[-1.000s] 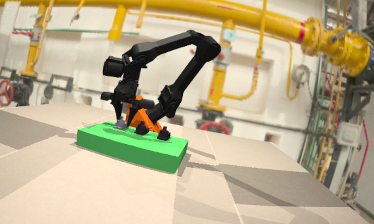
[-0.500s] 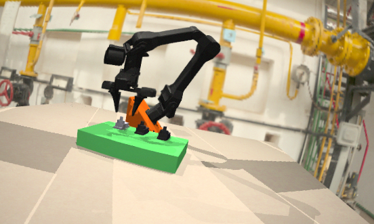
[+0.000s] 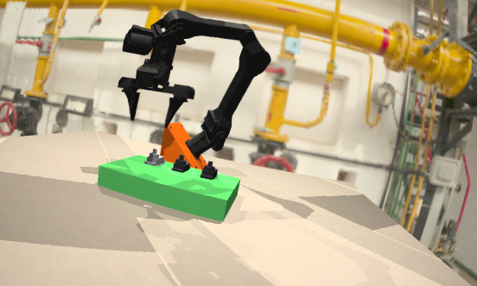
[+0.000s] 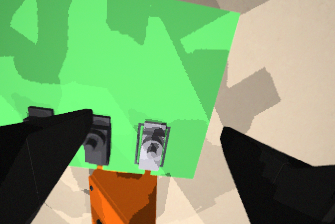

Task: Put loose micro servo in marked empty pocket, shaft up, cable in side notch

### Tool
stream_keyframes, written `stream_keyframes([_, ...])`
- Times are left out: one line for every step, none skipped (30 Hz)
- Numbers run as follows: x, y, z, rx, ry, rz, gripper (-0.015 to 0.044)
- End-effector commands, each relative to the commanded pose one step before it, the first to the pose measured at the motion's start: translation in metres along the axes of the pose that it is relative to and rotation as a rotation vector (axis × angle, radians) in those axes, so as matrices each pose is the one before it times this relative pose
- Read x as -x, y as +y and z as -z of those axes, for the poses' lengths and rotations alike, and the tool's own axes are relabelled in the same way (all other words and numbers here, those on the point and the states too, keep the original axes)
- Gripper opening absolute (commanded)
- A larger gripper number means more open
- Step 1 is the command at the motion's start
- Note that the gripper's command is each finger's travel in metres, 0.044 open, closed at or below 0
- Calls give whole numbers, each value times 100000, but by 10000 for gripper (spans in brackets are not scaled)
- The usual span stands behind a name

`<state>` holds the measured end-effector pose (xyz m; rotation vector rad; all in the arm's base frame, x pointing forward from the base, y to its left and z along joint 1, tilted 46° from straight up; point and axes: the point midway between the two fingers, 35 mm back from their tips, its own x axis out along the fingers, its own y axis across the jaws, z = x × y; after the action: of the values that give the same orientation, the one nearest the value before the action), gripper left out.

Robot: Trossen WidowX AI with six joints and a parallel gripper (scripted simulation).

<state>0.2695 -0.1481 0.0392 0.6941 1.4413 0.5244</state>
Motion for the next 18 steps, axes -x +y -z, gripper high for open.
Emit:
stream_keyframes([1292,-170,-106,-3218,-542,-743,440])
stream_keyframes([722,-87,177,-1786,-100,-321,440])
stream_keyframes([850,-67,226,-2039,-46,-519,440])
stream_keyframes([632,-40,175,-1477,-48,-437,440])
stream_keyframes([215,-12,62,-502,-17,-153,440])
stream_keyframes([0,0,0,0,0,0,440])
stream_keyframes([0,0,0,0,0,0,440])
stream_keyframes([0,0,0,0,0,0,440])
stream_keyframes([0,0,0,0,0,0,440])
stream_keyframes([0,0,0,0,0,0,440])
stream_keyframes([0,0,0,0,0,0,440])
stream_keyframes([0,0,0,0,0,0,440])
stream_keyframes([0,0,0,0,0,0,440])
stream_keyframes([0,0,0,0,0,0,440])
stream_keyframes([0,0,0,0,0,0,440])
stream_keyframes([0,0,0,0,0,0,440])
stream_keyframes([0,0,0,0,0,0,440])
stream_keyframes([0,0,0,0,0,0,440])
